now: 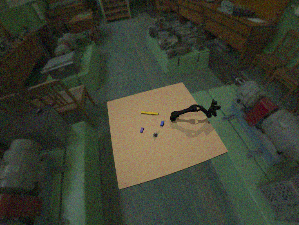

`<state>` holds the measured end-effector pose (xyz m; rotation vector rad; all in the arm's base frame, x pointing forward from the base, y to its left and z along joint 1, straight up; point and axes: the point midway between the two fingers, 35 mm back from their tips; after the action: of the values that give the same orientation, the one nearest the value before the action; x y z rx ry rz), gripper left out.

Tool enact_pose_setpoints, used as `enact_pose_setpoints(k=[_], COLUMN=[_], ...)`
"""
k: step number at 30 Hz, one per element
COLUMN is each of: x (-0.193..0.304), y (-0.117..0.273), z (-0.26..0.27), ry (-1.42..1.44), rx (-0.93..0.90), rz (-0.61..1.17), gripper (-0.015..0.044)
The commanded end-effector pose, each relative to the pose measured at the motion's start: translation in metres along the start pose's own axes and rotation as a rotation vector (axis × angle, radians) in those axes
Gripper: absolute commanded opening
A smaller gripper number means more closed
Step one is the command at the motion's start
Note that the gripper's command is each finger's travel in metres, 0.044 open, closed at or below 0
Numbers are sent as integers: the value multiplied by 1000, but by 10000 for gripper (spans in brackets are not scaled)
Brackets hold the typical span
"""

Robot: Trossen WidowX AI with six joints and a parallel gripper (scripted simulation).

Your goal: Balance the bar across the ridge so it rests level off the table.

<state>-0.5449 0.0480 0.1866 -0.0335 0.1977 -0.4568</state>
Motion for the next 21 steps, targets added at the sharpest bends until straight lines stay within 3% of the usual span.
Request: enact_pose_setpoints(k=[1, 4, 21], x=[0, -6, -52], y=[1, 10, 126], z=[0, 6, 37], ry=[1, 8, 12], rx=[0, -4, 3], rz=[-3, -39, -383], gripper=[374, 315, 315])
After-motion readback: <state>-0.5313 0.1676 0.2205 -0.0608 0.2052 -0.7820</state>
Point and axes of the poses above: the point midway between the two fingers, 35 mm back from their tips, its own y axis back along the fingers, its own z axis across the jaws, x = y × z, and after that the axes turned 4 degrees about y, right-handed
